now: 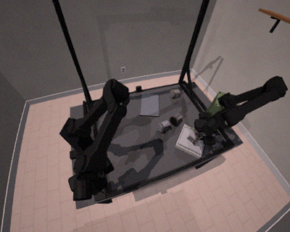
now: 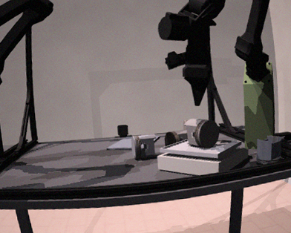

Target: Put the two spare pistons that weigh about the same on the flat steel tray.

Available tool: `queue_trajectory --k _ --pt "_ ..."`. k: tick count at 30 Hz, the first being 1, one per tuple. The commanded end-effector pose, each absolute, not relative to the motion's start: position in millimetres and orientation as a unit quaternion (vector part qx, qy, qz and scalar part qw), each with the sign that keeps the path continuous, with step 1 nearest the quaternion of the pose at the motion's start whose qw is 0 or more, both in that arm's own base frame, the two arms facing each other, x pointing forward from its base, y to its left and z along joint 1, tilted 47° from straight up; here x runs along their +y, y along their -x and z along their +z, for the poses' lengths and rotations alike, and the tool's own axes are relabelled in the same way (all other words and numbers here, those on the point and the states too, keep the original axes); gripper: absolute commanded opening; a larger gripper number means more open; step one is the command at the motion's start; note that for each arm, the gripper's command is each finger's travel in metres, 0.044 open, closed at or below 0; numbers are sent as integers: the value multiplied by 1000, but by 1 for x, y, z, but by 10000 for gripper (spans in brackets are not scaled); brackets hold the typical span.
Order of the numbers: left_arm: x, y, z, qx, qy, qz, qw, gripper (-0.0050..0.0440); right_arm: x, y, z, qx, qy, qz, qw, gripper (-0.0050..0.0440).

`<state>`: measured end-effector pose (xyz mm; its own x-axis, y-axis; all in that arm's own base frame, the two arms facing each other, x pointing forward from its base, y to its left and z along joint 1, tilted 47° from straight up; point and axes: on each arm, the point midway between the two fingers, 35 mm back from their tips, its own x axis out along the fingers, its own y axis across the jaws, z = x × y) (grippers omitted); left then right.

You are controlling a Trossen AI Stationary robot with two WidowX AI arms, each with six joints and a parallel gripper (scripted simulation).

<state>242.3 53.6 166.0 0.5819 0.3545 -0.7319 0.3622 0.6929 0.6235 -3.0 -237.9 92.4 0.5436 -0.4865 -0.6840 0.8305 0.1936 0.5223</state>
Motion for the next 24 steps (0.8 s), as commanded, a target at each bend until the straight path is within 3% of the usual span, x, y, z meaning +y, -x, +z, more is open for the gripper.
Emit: queue_trajectory --k 1,24 --pt "53 -241 165 455 -355 29 816 378 -238 2 93 187 -459 -438 750 440" --pt "53 -241 165 422 -139 192 875 378 -238 2 93 187 -459 -438 750 440"
